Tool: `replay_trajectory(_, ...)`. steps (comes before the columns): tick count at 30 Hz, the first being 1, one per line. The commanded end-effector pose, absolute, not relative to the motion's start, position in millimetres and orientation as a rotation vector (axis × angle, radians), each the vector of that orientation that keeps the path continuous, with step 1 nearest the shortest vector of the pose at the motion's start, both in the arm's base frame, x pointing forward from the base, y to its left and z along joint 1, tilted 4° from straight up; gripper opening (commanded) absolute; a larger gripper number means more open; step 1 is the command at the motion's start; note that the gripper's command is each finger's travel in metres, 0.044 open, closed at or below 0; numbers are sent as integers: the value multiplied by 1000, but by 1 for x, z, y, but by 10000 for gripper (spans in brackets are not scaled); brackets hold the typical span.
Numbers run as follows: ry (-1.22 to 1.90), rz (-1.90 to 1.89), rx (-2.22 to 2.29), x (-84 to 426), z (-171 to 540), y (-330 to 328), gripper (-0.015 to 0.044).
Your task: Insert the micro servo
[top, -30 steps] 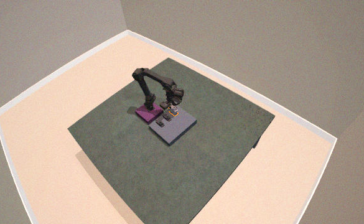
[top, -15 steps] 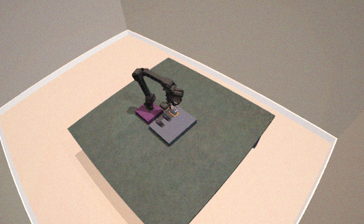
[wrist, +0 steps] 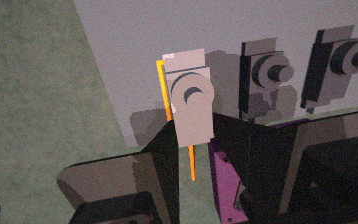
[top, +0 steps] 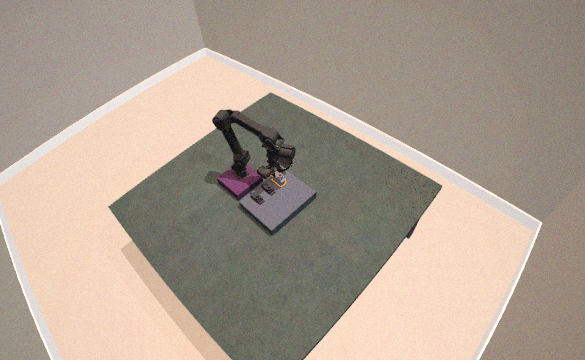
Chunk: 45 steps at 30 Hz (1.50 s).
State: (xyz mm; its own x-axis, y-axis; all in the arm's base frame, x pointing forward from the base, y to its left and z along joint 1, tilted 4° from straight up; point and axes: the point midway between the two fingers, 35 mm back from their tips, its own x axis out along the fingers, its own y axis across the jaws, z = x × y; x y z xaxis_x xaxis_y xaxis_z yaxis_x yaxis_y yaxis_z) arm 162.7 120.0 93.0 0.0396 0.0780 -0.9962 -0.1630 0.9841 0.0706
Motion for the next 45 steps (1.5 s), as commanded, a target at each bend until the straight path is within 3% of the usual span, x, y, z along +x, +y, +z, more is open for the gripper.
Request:
replay_trajectory(1, 1521, 181, -66, 163, 89, 120, 0)
replay_trajectory(29, 1522, 181, -66, 164, 62, 122, 0)
replay_trajectory(36, 1522, 181, -66, 164, 65, 122, 184)
replay_trajectory(45, 1522, 181, -66, 157, 99, 116, 187)
